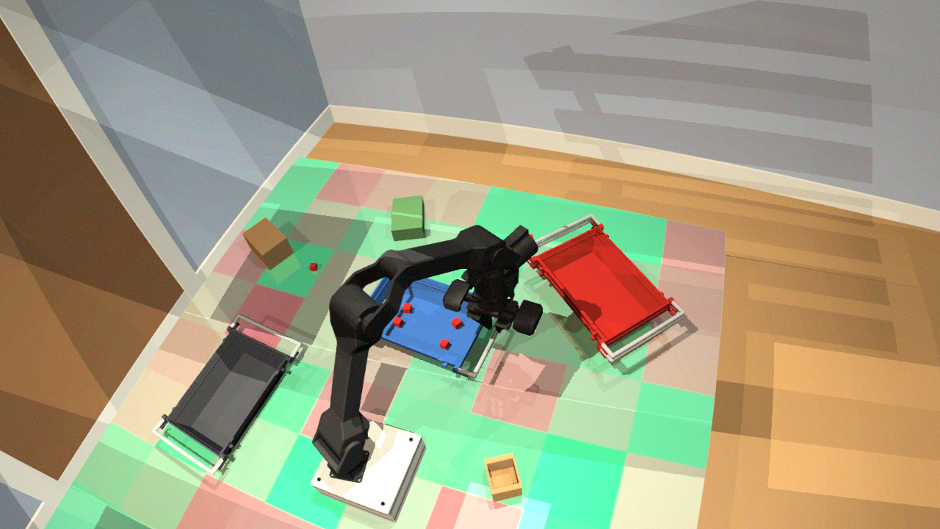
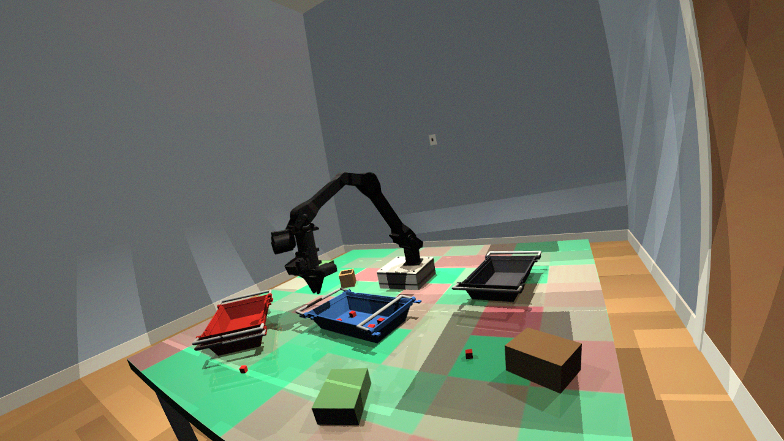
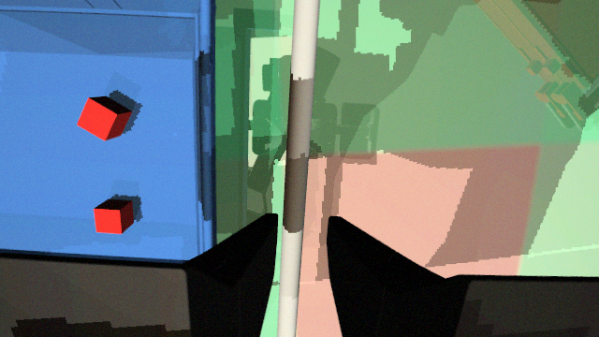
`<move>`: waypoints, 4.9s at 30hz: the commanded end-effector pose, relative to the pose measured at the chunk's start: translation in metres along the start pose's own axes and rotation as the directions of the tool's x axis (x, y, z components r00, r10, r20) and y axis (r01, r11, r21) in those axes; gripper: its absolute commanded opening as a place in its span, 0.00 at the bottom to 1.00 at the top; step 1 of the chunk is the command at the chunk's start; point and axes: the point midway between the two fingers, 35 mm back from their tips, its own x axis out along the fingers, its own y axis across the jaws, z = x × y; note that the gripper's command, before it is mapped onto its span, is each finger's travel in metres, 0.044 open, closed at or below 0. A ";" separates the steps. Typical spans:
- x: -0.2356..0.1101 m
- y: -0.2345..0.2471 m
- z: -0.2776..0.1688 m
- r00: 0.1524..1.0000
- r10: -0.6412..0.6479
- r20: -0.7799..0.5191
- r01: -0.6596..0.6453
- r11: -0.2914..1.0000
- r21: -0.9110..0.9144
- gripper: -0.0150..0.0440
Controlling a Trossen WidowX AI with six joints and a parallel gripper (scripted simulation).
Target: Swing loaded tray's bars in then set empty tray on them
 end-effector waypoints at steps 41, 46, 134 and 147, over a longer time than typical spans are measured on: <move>0.031 0.078 -0.004 1.000 0.019 -0.016 -0.019 1.000 0.008 0.40; 0.010 0.075 -0.002 1.000 0.018 -0.016 -0.018 1.000 0.008 0.40; -0.009 0.073 0.000 1.000 0.023 -0.012 -0.023 1.000 0.013 0.25; -0.029 0.072 0.004 1.000 0.022 -0.006 -0.022 1.000 0.014 0.70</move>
